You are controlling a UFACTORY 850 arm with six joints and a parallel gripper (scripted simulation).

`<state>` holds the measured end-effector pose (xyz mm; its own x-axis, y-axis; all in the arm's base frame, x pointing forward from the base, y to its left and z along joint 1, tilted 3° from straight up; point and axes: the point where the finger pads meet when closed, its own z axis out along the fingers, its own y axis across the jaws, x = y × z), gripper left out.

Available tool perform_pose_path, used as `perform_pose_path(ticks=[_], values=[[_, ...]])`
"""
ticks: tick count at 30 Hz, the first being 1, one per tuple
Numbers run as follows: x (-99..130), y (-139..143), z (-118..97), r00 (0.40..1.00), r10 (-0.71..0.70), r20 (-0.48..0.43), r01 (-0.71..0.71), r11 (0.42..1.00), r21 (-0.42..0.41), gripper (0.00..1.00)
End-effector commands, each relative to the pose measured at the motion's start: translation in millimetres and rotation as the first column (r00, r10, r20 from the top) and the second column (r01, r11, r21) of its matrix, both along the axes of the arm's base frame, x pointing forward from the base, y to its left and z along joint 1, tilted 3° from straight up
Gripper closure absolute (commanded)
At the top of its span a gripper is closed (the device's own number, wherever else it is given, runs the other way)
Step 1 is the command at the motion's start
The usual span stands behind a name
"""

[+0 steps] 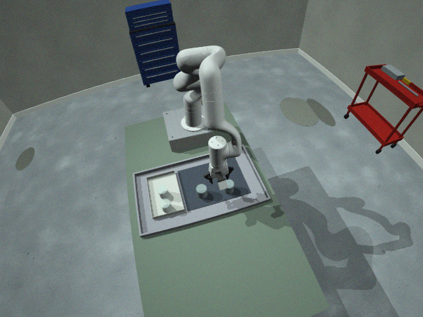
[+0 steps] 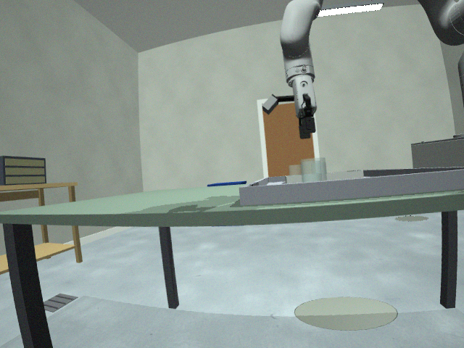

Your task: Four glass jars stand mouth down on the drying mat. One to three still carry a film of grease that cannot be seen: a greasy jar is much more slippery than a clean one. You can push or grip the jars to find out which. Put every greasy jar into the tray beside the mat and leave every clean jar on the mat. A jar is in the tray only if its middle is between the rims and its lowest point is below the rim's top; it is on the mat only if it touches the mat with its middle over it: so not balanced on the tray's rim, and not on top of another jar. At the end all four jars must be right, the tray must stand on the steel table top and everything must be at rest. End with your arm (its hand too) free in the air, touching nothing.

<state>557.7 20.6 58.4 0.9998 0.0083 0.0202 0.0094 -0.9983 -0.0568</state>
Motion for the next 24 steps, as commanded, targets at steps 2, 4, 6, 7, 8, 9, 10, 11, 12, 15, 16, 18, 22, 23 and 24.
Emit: perform_pose_path(ticks=[2,4,6,7,8,9,10,11,12,15,16,18,22,23,24], values=[[0.6,50.5,3.5,1.0,-0.001,0.001,0.001,1.0,-0.006,0.0],[0.4,58.8,3.9,1.0,-0.001,0.001,0.001,1.0,-0.006,0.0],[0.4,58.8,3.9,1.0,-0.001,0.001,0.001,1.0,-0.006,0.0],[0.6,59.1,-2.2,1.0,-0.001,0.001,0.001,1.0,-0.006,0.0],[0.7,59.4,-8.3,1.0,-0.001,0.001,0.001,1.0,-0.006,0.0],[0.8,59.7,-14.4,1.0,-0.001,0.001,0.001,1.0,-0.006,0.0],[0.8,59.7,-14.4,1.0,-0.001,0.001,0.001,1.0,-0.006,0.0],[0.8,59.7,-14.4,1.0,-0.001,0.001,0.001,1.0,-0.006,0.0],[1.0,60.0,-20.5,1.0,-0.001,0.001,0.001,1.0,-0.006,0.0],[1.3,60.9,-38.8,1.0,-0.001,0.001,0.001,1.0,-0.006,0.0],[1.5,61.3,-44.9,1.0,-0.001,0.001,0.001,1.0,-0.006,0.0],[1.6,61.6,-51.0,1.0,-0.001,0.001,0.001,1.0,-0.006,0.0],[1.6,61.6,-51.0,1.0,-0.001,0.001,0.001,1.0,-0.006,0.0],[1.6,61.6,-51.0,1.0,-0.001,0.001,0.001,1.0,-0.006,0.0],[1.6,61.6,-51.0,1.0,-0.001,0.001,0.001,1.0,-0.006,0.0]])
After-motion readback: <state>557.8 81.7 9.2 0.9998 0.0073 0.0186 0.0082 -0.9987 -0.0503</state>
